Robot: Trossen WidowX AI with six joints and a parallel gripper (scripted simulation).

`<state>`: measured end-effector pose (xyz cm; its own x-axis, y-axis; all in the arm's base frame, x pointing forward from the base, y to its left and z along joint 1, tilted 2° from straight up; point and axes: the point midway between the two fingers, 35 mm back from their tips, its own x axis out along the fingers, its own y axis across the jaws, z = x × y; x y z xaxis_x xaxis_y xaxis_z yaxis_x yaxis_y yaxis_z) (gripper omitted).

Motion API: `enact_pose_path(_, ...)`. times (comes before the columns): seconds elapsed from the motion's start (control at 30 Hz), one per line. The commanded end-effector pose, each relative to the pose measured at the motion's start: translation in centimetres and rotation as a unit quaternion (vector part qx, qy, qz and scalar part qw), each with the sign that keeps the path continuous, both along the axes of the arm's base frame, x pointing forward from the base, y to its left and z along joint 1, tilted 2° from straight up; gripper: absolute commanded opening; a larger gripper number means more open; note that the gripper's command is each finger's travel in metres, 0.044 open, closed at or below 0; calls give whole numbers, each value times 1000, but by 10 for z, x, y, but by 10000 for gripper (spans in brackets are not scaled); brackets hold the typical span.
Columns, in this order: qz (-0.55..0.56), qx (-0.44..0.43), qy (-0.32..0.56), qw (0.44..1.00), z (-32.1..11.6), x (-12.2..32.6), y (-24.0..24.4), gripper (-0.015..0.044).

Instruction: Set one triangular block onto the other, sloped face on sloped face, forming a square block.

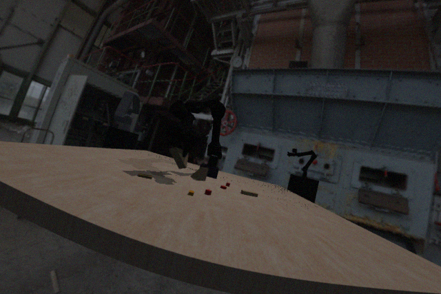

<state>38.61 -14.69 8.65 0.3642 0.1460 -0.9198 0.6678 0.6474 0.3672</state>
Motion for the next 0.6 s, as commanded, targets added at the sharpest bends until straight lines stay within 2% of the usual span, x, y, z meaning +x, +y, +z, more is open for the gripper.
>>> enact_pose_path(0.0,68,-35,4,997,2,1,0,0)
enact_pose_path(0.57,325,-135,27,936,5,1,2,0)
